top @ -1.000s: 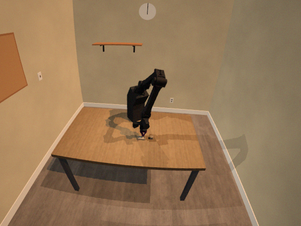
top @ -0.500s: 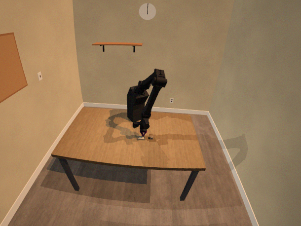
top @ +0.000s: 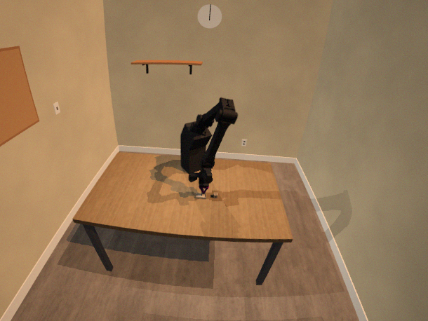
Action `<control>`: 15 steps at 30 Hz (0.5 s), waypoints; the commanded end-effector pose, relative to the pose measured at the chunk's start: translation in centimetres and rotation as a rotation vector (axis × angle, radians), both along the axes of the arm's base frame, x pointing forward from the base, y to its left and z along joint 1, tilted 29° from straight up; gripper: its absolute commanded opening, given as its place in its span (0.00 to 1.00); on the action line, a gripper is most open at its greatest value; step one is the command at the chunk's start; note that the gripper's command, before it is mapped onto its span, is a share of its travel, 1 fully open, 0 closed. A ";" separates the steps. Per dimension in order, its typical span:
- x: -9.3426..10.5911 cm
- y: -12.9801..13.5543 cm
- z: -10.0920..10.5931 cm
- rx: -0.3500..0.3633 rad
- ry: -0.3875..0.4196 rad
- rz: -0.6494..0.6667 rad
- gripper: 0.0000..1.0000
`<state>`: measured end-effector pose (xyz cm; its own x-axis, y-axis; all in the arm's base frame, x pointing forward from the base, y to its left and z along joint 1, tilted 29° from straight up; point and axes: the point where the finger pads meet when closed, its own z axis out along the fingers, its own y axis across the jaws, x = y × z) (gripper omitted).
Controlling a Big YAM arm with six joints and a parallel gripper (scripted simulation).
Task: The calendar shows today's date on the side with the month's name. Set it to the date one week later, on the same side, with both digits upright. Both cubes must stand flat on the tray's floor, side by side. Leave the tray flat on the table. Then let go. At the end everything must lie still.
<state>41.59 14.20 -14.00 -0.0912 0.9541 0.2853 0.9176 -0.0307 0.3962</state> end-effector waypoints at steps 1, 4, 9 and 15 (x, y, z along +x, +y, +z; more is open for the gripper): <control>-0.3 0.1 0.0 0.001 -0.003 -0.002 0.26; -0.3 0.1 0.0 0.001 -0.003 -0.002 0.26; -0.4 0.1 -0.1 0.000 -0.002 -0.003 0.26; -1.1 0.0 -0.5 -0.003 0.011 -0.003 0.26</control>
<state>41.66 14.22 -13.96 -0.0918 0.9539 0.2859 0.9163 -0.0314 0.3992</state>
